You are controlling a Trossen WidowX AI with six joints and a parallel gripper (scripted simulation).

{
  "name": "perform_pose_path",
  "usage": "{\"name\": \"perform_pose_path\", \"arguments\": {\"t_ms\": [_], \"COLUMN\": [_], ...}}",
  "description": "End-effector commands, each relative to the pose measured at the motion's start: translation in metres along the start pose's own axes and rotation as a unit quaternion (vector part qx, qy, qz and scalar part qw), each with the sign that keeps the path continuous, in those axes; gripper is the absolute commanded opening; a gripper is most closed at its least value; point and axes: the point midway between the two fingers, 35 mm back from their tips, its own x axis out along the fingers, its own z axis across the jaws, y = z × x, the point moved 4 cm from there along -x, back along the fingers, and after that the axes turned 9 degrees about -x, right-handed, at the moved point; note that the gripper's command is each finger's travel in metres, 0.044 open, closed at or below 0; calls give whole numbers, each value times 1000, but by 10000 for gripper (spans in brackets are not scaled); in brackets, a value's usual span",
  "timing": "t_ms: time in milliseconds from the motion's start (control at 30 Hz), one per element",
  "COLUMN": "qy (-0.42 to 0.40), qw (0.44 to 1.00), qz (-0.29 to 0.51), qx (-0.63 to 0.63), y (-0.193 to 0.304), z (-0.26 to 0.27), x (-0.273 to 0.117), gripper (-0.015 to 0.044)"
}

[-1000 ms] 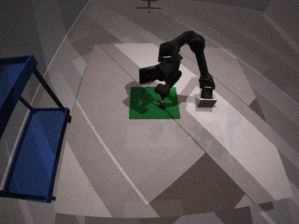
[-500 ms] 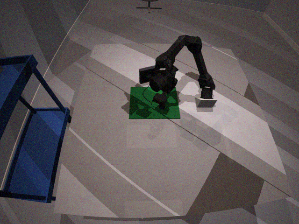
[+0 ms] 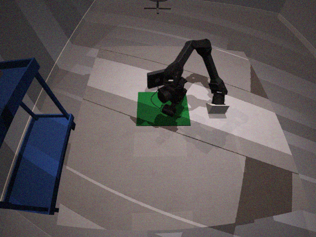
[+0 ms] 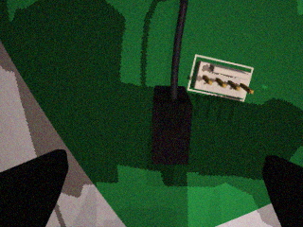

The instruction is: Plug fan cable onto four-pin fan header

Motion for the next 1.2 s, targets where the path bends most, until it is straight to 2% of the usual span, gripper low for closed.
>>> {"name": "perform_pose_path", "arguments": {"t_ms": [0, 800, 1167], "qy": [3, 4, 2], "qw": [1000, 1000, 1000], "qz": [0, -1, 0], "qx": [-2, -2, 1], "y": [0, 0, 0], "z": [-1, -2, -1], "x": [7, 42, 40], "gripper": [440, 440, 151]}}
